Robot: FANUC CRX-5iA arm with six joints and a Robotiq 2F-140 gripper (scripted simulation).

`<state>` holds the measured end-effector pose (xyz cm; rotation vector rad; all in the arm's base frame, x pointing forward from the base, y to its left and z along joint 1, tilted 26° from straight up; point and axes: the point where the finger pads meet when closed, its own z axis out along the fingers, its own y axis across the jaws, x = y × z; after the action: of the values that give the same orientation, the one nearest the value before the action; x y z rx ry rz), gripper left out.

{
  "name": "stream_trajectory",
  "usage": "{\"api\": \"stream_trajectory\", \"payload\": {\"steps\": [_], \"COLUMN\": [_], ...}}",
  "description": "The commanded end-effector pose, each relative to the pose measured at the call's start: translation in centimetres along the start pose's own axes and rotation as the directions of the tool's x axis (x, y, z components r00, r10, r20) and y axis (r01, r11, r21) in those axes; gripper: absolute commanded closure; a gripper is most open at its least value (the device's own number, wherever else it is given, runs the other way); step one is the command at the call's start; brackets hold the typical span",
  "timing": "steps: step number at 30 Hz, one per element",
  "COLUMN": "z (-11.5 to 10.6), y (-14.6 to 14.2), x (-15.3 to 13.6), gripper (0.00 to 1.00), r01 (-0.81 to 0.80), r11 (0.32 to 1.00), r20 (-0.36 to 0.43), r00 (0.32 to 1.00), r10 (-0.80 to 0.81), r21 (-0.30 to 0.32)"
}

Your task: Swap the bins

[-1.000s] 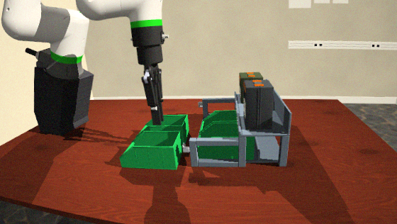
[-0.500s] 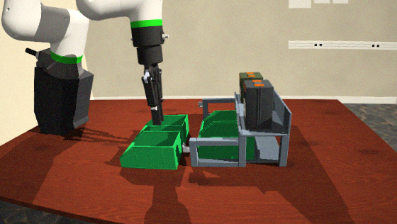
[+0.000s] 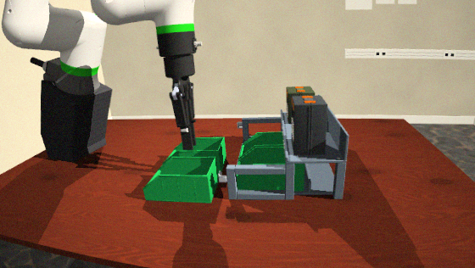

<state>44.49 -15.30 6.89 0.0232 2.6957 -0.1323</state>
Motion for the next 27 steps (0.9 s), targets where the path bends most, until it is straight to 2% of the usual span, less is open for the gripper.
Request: {"api": "stream_trajectory", "payload": {"steps": [1,27], "z": [0.1,3.3], "y": [0.0,0.0], "x": [0.0,0.0], "gripper": [0.76,0.76], "r01": [0.000,0.000], "r11": [1.000,1.000], "r20": [0.001,0.001], "r00": [1.000,1.000], "r10": [0.000,0.000], "r21": [0.000,0.000]}}
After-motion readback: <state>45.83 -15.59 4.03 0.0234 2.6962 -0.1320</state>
